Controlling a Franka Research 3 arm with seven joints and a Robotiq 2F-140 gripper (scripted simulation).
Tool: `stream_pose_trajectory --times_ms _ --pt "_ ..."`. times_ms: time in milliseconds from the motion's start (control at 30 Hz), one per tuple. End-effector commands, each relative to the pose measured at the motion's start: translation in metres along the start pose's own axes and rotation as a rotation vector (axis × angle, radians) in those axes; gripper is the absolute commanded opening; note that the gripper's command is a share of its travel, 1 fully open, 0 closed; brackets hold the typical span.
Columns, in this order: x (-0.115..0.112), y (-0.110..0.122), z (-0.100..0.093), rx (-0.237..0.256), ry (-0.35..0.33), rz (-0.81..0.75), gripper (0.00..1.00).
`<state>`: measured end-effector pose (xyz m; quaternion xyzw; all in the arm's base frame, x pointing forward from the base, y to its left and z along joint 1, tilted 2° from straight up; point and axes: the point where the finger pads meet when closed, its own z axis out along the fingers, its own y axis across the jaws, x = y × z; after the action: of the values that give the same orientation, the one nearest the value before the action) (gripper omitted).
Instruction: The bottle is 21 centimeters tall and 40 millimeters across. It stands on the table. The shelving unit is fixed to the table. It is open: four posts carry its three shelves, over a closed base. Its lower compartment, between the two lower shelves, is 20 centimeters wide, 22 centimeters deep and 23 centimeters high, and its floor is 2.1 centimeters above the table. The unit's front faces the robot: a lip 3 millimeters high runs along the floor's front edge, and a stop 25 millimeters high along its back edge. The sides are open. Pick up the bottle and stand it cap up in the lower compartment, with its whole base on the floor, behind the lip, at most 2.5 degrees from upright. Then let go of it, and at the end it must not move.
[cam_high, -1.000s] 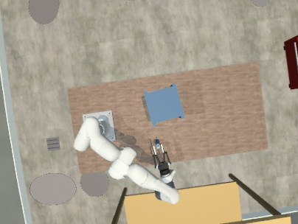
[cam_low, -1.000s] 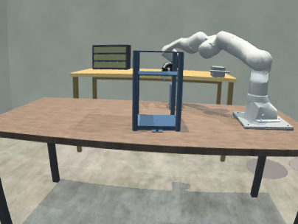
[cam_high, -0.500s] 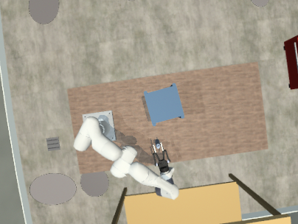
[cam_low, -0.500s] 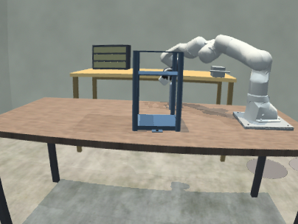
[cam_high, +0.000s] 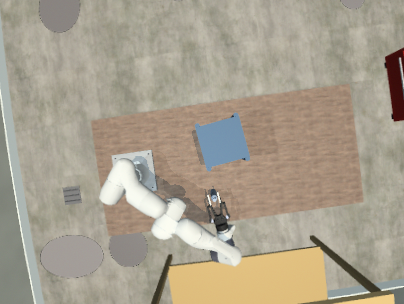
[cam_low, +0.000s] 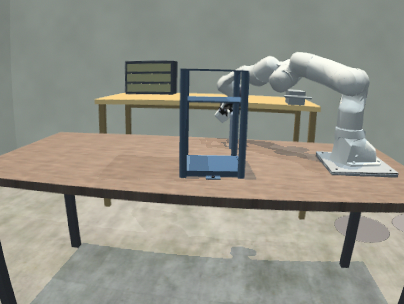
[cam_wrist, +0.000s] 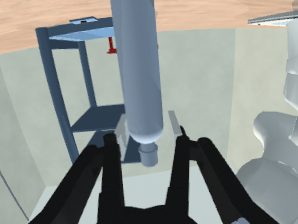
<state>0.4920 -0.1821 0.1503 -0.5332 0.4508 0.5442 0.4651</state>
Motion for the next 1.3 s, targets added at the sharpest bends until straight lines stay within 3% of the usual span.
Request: stream_pose_trajectory --times_ms 0,633,1267 --pt "0.009 -0.002 -0.001 0.006 0.002 -0.015 0.35" --pt "0.038 -0.002 -0.002 0.006 0.002 -0.015 0.35" --pt "0.050 -0.003 -0.002 0.006 0.002 -0.015 0.35"
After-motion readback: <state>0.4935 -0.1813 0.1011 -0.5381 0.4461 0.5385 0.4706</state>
